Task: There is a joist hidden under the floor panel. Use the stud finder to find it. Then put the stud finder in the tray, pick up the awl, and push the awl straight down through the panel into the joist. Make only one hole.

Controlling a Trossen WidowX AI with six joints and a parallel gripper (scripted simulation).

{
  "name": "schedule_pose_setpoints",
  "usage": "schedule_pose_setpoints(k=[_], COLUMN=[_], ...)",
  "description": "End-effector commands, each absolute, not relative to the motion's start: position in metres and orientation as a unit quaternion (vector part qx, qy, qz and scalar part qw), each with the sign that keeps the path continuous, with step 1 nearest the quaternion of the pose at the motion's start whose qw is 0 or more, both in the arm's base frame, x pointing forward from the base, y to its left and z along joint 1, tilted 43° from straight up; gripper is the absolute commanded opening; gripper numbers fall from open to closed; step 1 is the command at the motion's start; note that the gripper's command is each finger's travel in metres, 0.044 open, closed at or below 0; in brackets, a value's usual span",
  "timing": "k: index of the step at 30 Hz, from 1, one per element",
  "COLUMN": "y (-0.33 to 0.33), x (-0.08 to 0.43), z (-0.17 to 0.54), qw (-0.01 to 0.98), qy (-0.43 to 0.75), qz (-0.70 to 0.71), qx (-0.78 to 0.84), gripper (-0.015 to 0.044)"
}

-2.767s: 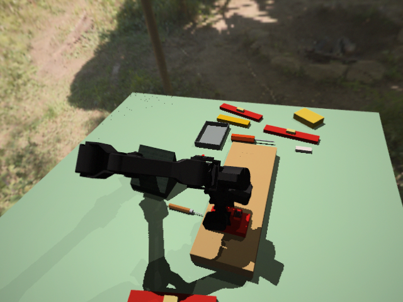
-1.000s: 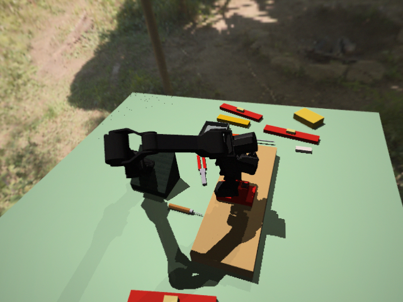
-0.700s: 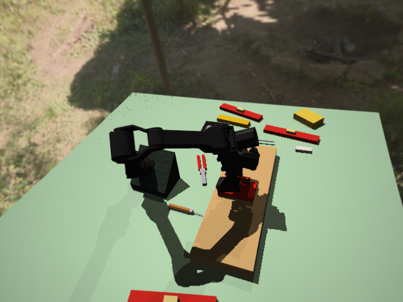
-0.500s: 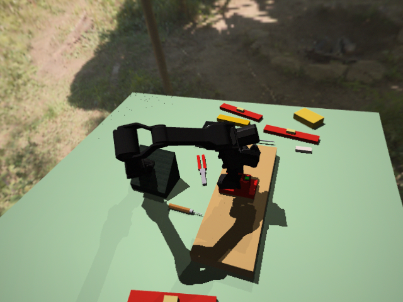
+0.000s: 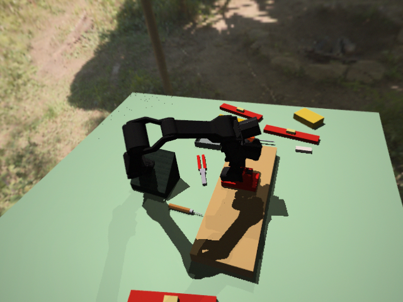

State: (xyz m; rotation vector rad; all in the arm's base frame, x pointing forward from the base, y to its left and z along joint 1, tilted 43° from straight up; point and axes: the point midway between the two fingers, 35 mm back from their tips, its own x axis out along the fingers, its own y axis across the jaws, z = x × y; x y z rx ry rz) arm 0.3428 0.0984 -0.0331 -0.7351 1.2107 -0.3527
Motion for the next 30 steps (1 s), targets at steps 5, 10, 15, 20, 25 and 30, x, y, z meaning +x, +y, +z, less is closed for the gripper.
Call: schedule_pose_setpoints(k=[5,10,15,20,25,30], y=[0.114,0.122,0.130,0.137,0.145,0.153], x=[0.341,0.340,0.338,0.337,0.335,0.334], z=[-0.046,-0.054,-0.061,-0.068,-0.075,-0.082], qw=[0.746,0.747,0.747,0.747,0.747,0.747], qy=[0.554,0.554,0.554,0.554,0.554,0.554], qz=[-0.159,-0.159,-0.159,-0.159,-0.159,-0.159], qx=[-0.333,-0.332,-0.332,-0.332,-0.332,-0.331], gripper=[0.0000,0.0000,0.0000,0.0000,0.0000,0.0000])
